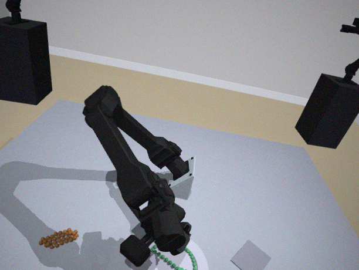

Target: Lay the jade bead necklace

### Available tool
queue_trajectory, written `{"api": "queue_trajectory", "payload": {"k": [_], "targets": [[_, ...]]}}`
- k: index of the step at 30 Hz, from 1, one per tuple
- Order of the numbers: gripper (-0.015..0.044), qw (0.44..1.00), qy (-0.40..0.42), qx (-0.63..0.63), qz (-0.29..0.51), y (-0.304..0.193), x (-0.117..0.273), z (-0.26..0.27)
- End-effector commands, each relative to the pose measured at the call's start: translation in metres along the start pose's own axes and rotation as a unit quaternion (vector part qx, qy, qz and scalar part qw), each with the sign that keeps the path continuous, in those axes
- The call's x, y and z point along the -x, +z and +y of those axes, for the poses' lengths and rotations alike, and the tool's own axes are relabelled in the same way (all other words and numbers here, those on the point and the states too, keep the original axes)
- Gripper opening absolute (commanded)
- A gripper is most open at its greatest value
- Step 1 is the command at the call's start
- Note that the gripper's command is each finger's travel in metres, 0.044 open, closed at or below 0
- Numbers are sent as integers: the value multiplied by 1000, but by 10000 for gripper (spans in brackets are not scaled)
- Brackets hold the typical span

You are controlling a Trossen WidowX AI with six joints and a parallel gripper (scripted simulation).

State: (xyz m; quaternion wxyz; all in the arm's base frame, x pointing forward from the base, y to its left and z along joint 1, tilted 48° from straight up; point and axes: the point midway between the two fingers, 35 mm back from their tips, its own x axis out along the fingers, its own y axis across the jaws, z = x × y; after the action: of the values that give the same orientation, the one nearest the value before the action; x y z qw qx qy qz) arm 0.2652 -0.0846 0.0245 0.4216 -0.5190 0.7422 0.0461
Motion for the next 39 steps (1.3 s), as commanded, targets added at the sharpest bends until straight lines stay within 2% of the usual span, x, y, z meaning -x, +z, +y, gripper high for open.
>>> {"api": "queue_trajectory", "payload": {"k": [1, 21, 28, 33, 39], "targets": [[440, 1000, -1, -2, -1, 0, 1, 0], [440, 1000, -1, -2, -1, 0, 1, 0], [256, 1000, -1, 9, -2, 12, 33, 1], [125, 1000, -1, 9, -2, 13, 27, 1], [120, 1000, -3, 6, -4, 13, 26, 0]]}}
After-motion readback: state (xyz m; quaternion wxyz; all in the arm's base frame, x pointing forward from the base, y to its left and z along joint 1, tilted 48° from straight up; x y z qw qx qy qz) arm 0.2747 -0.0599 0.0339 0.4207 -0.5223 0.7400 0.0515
